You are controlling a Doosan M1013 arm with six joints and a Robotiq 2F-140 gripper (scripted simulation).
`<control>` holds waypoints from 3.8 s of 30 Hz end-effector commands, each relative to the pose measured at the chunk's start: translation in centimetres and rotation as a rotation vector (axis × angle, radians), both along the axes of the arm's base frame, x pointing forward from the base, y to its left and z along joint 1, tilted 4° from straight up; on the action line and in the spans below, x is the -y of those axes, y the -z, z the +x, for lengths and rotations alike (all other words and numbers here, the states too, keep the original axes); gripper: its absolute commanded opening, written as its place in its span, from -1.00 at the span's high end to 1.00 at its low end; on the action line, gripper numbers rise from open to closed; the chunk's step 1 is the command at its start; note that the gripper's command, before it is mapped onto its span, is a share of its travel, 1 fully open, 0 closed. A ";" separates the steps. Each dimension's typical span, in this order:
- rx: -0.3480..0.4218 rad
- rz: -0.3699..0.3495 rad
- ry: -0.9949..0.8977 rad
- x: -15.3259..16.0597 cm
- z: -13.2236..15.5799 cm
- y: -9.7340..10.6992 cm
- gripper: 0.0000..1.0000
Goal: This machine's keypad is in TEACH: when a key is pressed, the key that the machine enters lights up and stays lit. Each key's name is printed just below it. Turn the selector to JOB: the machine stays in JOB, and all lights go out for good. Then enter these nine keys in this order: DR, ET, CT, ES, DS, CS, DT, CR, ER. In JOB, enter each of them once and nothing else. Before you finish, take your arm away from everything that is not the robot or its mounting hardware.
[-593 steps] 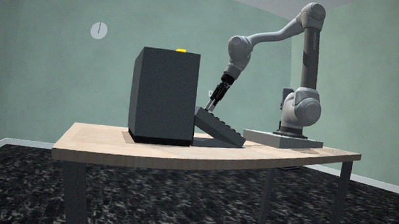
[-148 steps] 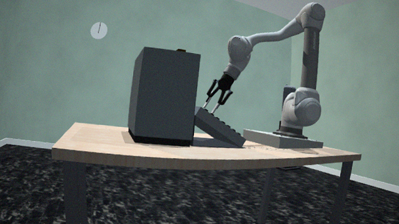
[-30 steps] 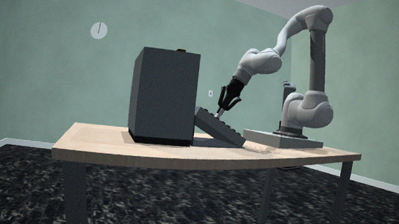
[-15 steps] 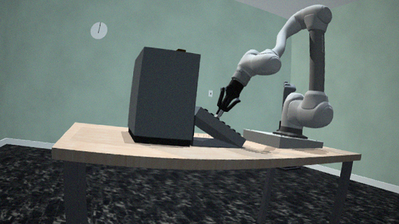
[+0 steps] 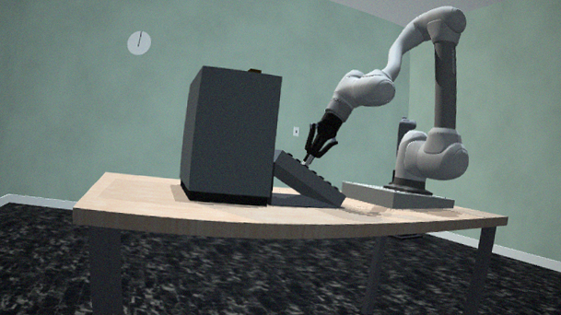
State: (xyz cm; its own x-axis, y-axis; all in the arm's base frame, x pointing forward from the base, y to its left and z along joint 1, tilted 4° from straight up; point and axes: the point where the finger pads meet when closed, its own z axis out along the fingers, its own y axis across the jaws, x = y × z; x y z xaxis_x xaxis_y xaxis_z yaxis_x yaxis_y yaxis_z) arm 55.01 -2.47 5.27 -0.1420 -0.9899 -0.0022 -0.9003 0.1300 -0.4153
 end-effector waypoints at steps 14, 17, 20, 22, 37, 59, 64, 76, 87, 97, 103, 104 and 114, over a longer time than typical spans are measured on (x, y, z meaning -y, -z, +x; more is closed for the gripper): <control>0.000 0.000 0.000 0.0 0.0 0.0 1.00; 0.000 0.000 0.000 0.0 0.0 0.0 1.00; 0.000 0.000 0.000 0.0 0.0 0.0 1.00; 0.000 0.000 0.000 0.0 0.0 0.0 1.00; 0.000 0.000 0.000 -0.1 -0.5 -1.1 1.00; 0.000 0.000 0.000 -0.2 -1.5 -3.3 1.00; 0.000 0.000 0.000 0.7 -2.0 -3.1 1.00; 0.000 0.000 0.000 6.1 -5.5 -1.9 1.00; 0.000 0.000 0.000 6.1 -5.3 -1.5 1.00; 0.000 0.000 0.000 6.2 -4.7 -0.1 1.00; 0.000 0.000 0.000 6.2 -4.6 0.1 1.00; 0.000 0.000 0.000 6.2 -4.6 0.1 1.00; 0.000 0.000 0.000 6.2 -4.6 0.1 1.00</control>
State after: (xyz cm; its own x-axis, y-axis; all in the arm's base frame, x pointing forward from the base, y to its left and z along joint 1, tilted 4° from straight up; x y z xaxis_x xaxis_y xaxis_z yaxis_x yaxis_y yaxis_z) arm 50.39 -8.68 5.15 -0.1420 -0.9899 -0.0022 -0.9003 0.1300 -0.4153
